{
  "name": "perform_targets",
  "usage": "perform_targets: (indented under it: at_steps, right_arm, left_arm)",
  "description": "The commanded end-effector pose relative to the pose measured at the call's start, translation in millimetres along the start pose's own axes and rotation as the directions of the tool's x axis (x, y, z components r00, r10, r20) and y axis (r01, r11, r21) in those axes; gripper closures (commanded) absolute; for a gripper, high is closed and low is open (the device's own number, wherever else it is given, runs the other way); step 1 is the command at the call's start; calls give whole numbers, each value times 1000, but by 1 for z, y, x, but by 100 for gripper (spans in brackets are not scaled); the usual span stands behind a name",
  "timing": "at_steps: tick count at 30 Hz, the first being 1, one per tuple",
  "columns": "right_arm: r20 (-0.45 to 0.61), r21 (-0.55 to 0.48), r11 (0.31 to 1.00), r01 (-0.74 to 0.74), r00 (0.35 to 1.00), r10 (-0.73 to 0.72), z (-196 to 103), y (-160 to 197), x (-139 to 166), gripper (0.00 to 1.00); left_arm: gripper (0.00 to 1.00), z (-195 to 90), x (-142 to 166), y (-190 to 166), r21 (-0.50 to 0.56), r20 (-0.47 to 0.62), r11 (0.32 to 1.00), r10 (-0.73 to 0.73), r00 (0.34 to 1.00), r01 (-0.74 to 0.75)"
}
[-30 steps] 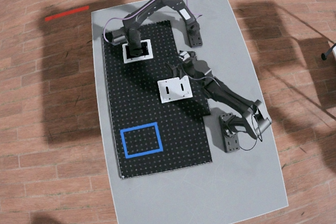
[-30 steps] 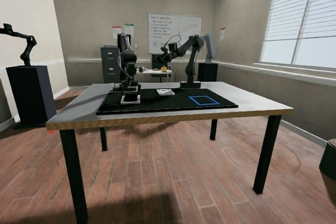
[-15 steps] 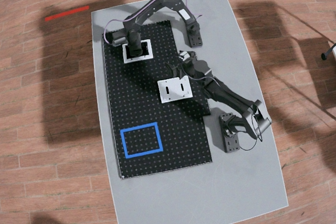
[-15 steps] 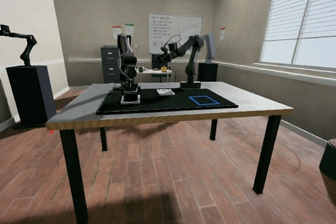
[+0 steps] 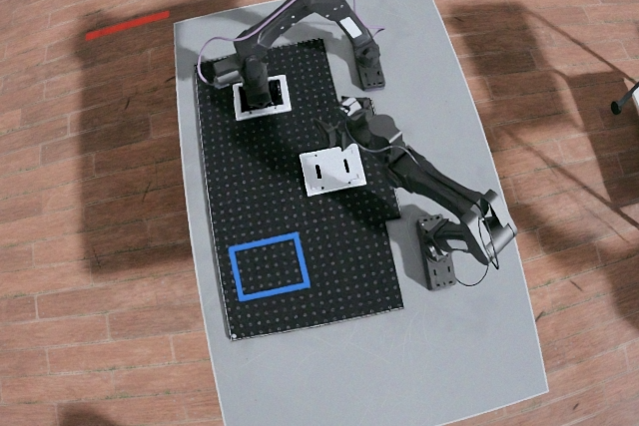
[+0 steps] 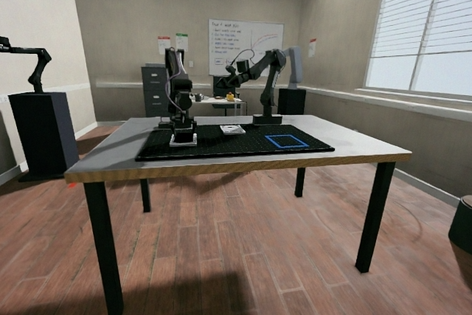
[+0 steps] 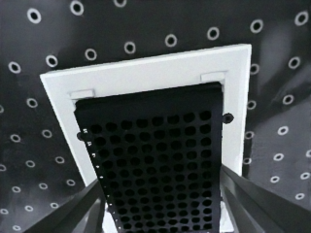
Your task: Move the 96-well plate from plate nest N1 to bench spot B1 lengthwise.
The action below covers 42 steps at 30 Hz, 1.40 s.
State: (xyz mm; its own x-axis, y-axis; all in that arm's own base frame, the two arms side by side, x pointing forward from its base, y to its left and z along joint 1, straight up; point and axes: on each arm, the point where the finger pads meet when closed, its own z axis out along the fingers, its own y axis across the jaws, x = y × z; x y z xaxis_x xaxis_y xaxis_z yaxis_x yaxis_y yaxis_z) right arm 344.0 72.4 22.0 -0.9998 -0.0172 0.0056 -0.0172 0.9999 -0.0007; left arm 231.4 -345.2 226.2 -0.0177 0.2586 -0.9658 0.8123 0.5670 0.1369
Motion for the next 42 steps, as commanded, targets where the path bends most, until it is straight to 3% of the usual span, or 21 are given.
perform_targets:
  at_steps: [1,7,11,20,24,28,33,35,38,42]
  right_arm:
    - [20,-4,1000,-7,1000,7,-12,0,-2,21]
    - [26,-5,1000,-7,1000,7,-46,0,-2,21]
    - [26,-5,1000,-6,1000,7,-50,0,-2,21]
    - [25,-5,1000,-6,1000,7,-49,0,-2,21]
    - [25,-5,1000,-6,1000,7,-49,0,-2,21]
    - [29,-5,1000,-6,1000,7,-49,0,-3,21]
    - [19,-3,1000,-2,1000,2,-44,0,-2,21]
    - [19,-3,1000,-2,1000,2,-44,0,-2,21]
    - [19,-3,1000,-2,1000,2,-44,0,-2,21]
    - [19,-3,1000,-2,1000,2,-44,0,-2,21]
  left_arm:
    - [0,1,-17,1,-4,40,1000,3,999,-3]
    - [0,1,-17,1,-4,40,1000,3,999,-3]
    - [0,1,-17,1,-4,40,1000,3,999,-3]
    - [0,-15,8,5,44,-118,998,39,992,-34]
    - [0,-53,6,26,53,-215,998,44,976,-34]
    - [0,-118,-7,47,37,-274,999,28,961,-18]
    - [0,-194,-31,57,-12,-235,1000,14,972,-17]
    - [0,-194,-31,57,-12,-235,1000,14,972,-17]
    - [0,-234,-23,50,-29,-269,1000,-6,963,-2]
    - [0,-264,-14,34,-3,-289,1000,-5,957,4]
